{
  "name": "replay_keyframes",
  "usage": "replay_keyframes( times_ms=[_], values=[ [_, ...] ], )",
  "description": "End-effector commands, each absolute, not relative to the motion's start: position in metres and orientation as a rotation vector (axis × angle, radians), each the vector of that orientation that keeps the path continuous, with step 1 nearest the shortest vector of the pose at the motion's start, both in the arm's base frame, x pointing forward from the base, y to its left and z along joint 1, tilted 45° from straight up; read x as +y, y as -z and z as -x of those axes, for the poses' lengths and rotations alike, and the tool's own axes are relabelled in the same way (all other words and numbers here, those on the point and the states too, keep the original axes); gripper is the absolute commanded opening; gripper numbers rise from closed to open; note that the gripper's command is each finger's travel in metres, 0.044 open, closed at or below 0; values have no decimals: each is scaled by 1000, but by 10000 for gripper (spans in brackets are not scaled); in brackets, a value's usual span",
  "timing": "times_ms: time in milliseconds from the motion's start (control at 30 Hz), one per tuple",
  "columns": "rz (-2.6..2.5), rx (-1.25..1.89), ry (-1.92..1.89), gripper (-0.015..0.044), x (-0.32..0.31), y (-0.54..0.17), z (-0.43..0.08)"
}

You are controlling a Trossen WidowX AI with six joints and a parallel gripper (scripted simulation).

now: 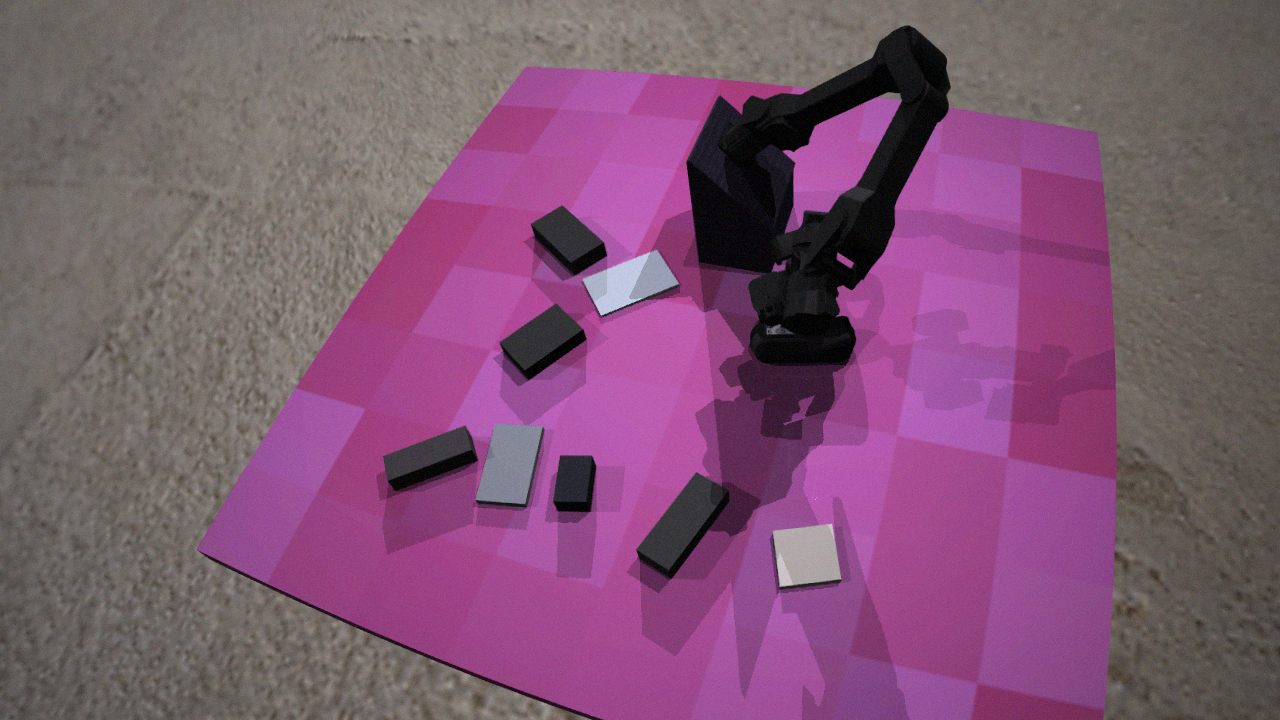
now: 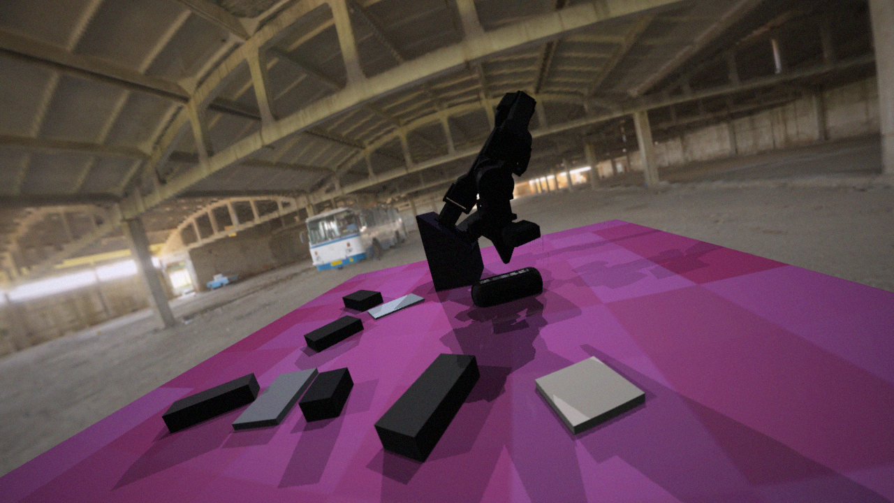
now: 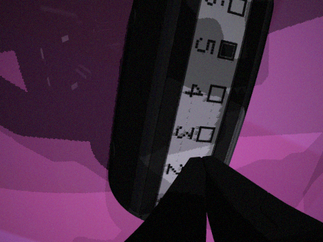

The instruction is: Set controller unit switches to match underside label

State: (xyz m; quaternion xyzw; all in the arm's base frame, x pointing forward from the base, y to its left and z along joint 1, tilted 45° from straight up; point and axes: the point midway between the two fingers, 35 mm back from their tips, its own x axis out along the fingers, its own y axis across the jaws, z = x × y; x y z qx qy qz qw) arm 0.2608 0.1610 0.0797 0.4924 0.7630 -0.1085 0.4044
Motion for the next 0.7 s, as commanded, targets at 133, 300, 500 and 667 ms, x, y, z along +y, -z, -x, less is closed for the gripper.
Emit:
replay_keyframes(
  times_ms=[133,300,500,667],
  values=[
    [-1815,1755,1685,0,154,-92,-266],
    [-1905,1539,2138,0,152,-96,-267],
    [-1933,1405,2345,0,152,-98,-268],
    [-1933,1405,2345,0,152,-98,-268]
  ],
)
